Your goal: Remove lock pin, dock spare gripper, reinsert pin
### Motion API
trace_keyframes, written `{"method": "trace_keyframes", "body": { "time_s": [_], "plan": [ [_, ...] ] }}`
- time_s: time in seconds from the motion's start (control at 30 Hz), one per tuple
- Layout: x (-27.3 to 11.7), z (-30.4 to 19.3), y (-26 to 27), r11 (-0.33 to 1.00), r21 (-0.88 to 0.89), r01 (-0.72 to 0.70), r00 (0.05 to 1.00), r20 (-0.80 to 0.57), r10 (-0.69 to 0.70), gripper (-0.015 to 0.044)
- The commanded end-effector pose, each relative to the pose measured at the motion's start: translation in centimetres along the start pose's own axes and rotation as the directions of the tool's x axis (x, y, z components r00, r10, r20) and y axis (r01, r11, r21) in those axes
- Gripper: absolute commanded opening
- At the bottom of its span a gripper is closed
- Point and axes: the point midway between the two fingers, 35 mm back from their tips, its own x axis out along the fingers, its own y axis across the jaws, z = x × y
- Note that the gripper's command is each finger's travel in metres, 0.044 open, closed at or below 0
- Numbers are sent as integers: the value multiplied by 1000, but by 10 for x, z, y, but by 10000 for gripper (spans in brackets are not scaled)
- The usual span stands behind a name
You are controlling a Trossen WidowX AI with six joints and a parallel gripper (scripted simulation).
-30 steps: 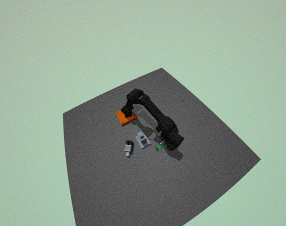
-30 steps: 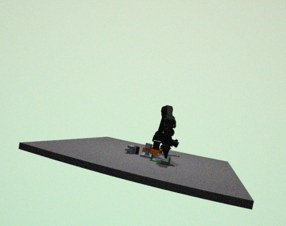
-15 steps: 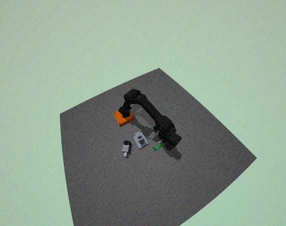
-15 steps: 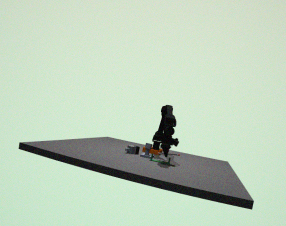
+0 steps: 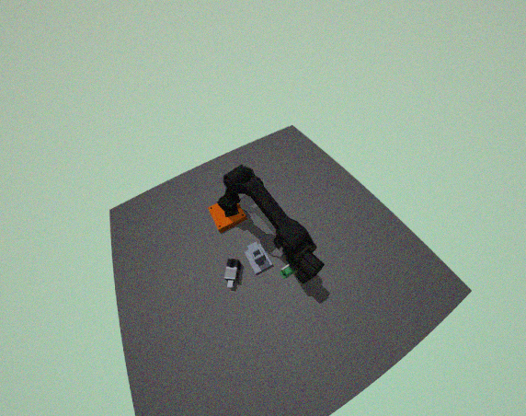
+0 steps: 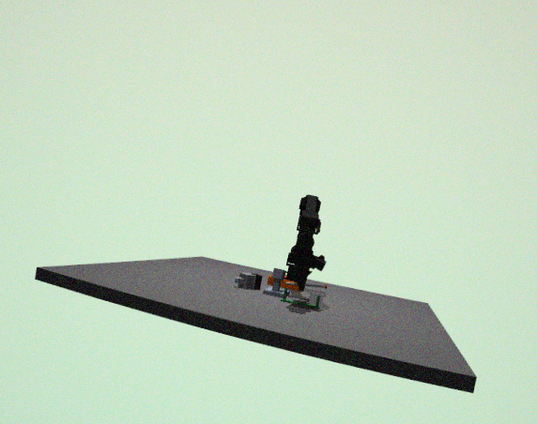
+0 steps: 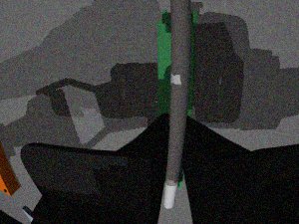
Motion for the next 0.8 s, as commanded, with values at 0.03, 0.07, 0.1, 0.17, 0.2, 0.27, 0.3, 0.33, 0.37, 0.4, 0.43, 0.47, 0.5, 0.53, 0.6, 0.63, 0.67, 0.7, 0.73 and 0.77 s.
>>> {"method": "trace_keyframes", "body": {
  "time_s": [0.03,0.07,0.1,0.17,0.2,0.27,0.3,0.33,0.37,0.4,0.43,0.47,0.5,0.53,0.6,0.63,0.67,0.7,0.73,0.77],
  "plan": [
    [-9,-14,-2,1000,-3,8,1000,3,-8,0],
    [-10,-16,-2,1000,-3,8,1000,3,-8,0],
    [-11,-17,-2,1000,-3,8,1000,3,-8,0],
    [-11,-18,-2,1000,-3,8,1000,3,-8,0],
    [-10,-18,-2,1000,-3,7,1000,3,-7,0],
    [-8,-18,-2,1000,-3,6,1000,2,-6,0],
    [-6,-18,-2,1000,-3,6,1000,1,-6,0],
    [-4,-18,-2,1000,-3,5,1000,1,-5,0],
    [-3,-19,-2,1000,-3,4,1000,0,-4,0],
    [-1,-19,-2,1000,-3,4,1000,0,-4,0],
    [0,-19,-2,1000,-2,3,1000,0,-3,0],
    [2,-19,-2,1000,-2,2,1000,-1,-2,0],
    [3,-19,-3,1000,-3,3,1000,-1,-3,0],
    [5,-19,-3,1000,-3,4,1000,-1,-4,0],
    [8,-20,-3,1000,-3,5,1000,-1,-5,0],
    [9,-20,-3,1000,-3,5,1000,-1,-5,0],
    [11,-20,-3,1000,-3,5,1000,-1,-5,0],
    [12,-20,-3,1000,-3,5,1000,-1,-5,0],
    [14,-20,-3,1000,-3,5,1000,-1,-5,0],
    [15,-21,-3,1000,-3,5,1000,-1,-5,0]
  ]
}}
